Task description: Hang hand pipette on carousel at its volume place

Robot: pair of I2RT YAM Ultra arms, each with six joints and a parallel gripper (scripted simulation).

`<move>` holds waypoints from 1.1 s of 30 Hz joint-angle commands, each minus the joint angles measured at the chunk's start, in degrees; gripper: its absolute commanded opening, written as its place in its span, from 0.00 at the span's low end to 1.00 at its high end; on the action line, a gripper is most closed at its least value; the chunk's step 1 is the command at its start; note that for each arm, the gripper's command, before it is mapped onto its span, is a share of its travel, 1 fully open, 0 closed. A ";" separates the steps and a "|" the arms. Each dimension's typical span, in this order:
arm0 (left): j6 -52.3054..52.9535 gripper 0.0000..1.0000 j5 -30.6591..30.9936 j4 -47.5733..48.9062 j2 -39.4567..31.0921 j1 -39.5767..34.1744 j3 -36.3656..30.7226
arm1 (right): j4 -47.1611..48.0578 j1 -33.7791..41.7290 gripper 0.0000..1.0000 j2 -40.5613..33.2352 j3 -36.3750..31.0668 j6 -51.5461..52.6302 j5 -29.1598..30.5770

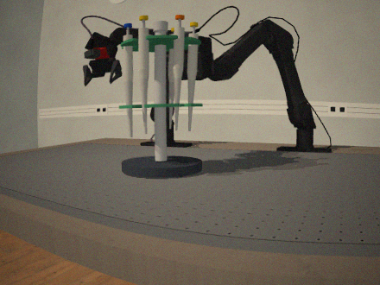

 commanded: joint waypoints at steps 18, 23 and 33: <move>0.21 0.50 14.08 2.47 -6.23 3.81 -6.53 | 0.77 -0.54 1.00 -0.32 0.89 -0.68 -1.33; 0.23 0.50 15.10 2.81 -6.62 4.02 -4.70 | 0.77 -0.54 1.00 -0.32 0.89 -0.68 -1.33; 0.04 0.50 15.31 2.43 -6.37 3.72 -4.41 | 0.77 -0.54 1.00 -0.32 0.89 -0.68 -1.33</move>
